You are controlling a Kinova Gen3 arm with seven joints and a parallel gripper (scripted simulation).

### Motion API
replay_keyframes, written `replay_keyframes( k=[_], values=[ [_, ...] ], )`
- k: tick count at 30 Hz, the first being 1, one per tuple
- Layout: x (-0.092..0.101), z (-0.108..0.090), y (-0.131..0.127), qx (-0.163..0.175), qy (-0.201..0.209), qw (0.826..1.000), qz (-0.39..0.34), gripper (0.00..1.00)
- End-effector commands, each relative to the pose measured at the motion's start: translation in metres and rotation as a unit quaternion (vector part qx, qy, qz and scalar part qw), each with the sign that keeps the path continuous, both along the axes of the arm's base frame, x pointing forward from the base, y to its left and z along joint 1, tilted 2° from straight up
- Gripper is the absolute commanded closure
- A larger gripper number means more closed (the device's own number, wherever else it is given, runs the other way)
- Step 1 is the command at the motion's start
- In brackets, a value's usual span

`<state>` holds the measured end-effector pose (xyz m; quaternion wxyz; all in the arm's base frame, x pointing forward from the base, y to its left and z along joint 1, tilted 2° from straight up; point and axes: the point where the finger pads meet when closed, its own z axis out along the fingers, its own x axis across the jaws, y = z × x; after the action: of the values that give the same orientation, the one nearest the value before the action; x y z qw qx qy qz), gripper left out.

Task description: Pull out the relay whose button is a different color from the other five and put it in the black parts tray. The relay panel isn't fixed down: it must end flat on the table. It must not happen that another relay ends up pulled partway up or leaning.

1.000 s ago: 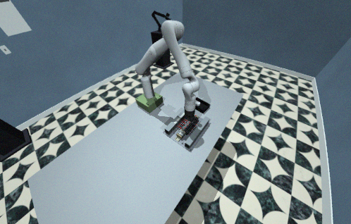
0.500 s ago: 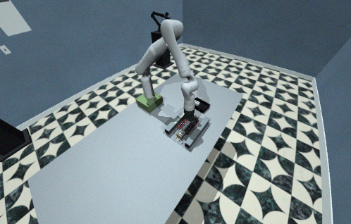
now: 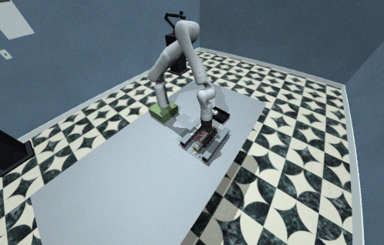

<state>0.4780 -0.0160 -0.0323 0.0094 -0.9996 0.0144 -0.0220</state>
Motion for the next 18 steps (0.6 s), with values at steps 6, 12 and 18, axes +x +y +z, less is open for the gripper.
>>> replay_keyframes(
  k=[6,12,18],
  values=[
    [0.0006,0.0008,-0.0001,0.000,-0.004,1.000,0.000,1.00],
    [0.0004,0.0008,0.0000,0.000,-0.009,1.000,0.000,1.00],
    [-0.0001,0.0009,-0.0001,0.000,-0.016,1.000,0.000,1.00]
  ],
)
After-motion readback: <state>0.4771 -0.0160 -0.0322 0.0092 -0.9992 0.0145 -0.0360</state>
